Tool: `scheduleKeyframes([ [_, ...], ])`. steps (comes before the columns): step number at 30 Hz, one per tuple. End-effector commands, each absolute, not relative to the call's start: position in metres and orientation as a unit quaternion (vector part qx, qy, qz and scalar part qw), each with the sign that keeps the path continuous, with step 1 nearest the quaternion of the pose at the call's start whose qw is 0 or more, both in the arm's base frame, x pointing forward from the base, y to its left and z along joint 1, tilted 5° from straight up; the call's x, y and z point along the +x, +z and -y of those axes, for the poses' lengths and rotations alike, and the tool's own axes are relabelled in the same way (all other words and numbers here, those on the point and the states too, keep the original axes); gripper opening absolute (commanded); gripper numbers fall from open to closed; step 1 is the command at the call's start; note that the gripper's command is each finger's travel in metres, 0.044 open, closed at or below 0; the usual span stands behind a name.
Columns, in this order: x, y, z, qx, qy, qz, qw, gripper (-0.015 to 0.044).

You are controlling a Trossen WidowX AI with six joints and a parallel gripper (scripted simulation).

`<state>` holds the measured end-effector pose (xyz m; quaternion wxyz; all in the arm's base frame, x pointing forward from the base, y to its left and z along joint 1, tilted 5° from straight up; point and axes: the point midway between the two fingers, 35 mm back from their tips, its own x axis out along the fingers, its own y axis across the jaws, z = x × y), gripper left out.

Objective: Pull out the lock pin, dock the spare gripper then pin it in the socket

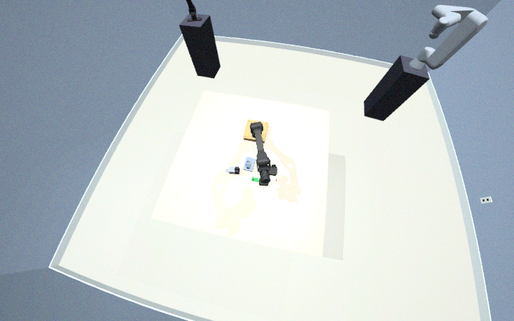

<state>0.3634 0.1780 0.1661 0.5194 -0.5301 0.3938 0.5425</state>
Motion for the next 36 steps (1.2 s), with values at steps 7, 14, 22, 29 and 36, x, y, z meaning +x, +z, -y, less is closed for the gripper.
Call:
scheduleKeyframes([
  [7,0.367,0.097,-0.176,-0.528,0.550,-0.398,0.510,0.0180],
  [14,0.368,0.090,-0.176,-0.528,0.550,-0.398,0.510,0.0180],
  [22,0.370,0.077,-0.176,-0.528,0.550,-0.398,0.510,0.0180],
  [29,0.371,0.065,-0.176,-0.528,0.550,-0.398,0.510,0.0180],
  [36,0.372,0.054,-0.176,-0.528,0.550,-0.398,0.510,0.0180],
])
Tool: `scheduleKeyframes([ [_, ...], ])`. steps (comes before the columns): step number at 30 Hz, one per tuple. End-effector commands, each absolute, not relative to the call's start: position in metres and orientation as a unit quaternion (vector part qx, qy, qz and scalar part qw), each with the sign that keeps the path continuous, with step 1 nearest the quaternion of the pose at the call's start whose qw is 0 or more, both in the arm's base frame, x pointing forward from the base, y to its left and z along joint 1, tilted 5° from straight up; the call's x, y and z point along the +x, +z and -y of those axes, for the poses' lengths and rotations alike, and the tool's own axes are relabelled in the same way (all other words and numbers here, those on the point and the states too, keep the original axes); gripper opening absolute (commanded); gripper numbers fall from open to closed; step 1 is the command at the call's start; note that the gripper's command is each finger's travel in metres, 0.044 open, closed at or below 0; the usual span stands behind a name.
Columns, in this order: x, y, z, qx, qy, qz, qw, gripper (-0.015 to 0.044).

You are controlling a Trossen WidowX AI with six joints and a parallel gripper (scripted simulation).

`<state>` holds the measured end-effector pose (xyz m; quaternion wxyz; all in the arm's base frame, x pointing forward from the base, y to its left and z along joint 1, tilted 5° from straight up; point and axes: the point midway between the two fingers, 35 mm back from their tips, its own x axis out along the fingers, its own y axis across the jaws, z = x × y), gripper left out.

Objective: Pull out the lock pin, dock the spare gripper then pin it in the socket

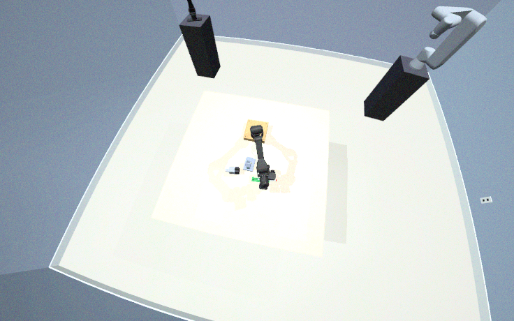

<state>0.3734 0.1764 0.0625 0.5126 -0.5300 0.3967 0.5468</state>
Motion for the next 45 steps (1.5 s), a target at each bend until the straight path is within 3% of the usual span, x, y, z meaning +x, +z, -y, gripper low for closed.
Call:
scheduleKeyframes([
  [1,0.372,0.052,-0.176,-0.528,0.550,-0.398,0.510,0.0180],
  [18,0.373,0.037,-0.175,-0.528,0.550,-0.398,0.510,0.0180],
  [25,0.373,0.037,-0.175,-0.528,0.550,-0.398,0.510,0.0000],
  [45,0.369,0.053,-0.173,-0.527,0.550,-0.403,0.507,0.0000],
])
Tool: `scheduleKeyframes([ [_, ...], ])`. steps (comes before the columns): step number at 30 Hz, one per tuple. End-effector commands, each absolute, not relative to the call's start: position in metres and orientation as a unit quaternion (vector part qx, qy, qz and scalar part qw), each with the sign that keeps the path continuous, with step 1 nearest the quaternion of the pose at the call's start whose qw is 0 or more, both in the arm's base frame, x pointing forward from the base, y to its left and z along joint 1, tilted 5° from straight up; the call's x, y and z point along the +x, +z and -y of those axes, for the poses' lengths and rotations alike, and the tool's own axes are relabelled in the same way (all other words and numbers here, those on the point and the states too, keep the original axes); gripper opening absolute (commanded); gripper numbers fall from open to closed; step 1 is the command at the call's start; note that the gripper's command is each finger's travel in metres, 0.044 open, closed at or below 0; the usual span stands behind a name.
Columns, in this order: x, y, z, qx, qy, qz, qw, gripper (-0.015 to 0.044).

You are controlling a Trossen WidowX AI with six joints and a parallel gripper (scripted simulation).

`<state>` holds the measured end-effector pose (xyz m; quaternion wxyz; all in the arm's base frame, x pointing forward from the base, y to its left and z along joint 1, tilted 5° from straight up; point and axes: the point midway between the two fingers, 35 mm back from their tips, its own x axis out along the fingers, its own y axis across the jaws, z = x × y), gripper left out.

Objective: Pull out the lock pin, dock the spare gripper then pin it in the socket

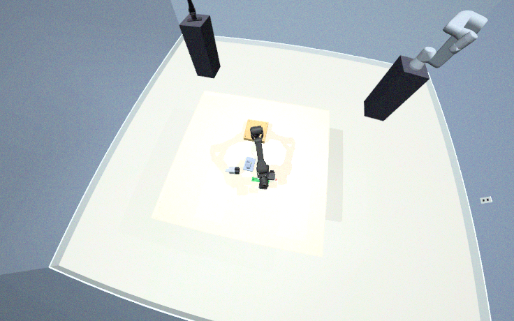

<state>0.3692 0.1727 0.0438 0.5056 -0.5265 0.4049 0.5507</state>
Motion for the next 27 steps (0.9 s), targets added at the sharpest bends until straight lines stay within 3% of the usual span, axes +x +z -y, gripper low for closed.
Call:
scheduleKeyframes([
  [1,0.369,0.054,-0.173,-0.527,0.550,-0.404,0.507,0.0000],
  [27,0.369,0.069,-0.153,-0.522,0.552,-0.413,0.502,0.0000],
])
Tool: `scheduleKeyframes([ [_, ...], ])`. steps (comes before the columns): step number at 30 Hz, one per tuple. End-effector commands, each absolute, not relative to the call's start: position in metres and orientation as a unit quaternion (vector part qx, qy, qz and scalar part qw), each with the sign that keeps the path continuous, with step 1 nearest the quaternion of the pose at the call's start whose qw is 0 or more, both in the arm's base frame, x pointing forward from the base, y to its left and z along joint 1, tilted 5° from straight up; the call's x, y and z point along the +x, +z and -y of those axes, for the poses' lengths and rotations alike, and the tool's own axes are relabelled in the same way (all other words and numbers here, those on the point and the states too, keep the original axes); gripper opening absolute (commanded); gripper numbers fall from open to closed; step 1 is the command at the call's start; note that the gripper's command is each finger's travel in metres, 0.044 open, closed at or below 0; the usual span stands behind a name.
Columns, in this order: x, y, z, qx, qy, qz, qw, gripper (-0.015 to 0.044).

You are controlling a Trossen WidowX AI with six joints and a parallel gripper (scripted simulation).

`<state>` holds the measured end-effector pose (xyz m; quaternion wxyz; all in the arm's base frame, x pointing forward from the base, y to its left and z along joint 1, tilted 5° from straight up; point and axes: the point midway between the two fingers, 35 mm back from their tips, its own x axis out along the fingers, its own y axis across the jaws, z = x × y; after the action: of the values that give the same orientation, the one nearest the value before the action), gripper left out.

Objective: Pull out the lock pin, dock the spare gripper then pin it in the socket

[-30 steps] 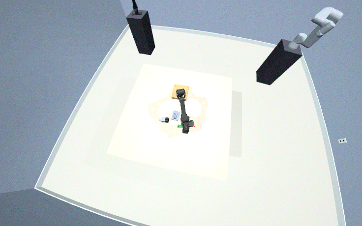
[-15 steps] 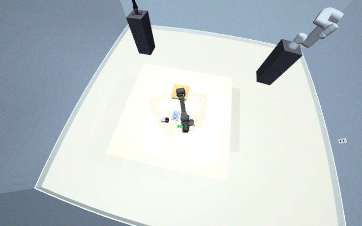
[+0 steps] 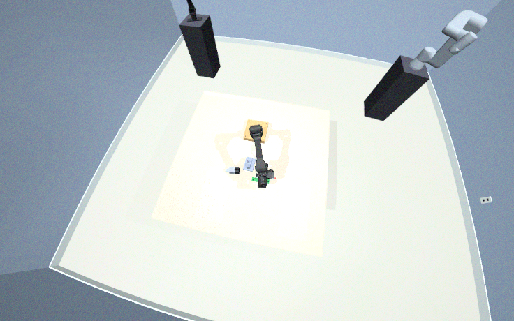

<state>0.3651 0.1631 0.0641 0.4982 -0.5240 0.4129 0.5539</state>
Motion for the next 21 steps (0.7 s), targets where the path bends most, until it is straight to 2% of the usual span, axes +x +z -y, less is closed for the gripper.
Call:
scheduleKeyframes([
  [1,0.370,0.071,-0.150,-0.522,0.551,-0.414,0.502,0.0000],
  [12,0.376,0.083,-0.118,-0.519,0.547,-0.418,0.506,0.0000],
  [21,0.377,0.078,-0.116,-0.519,0.547,-0.419,0.505,0.0000],
])
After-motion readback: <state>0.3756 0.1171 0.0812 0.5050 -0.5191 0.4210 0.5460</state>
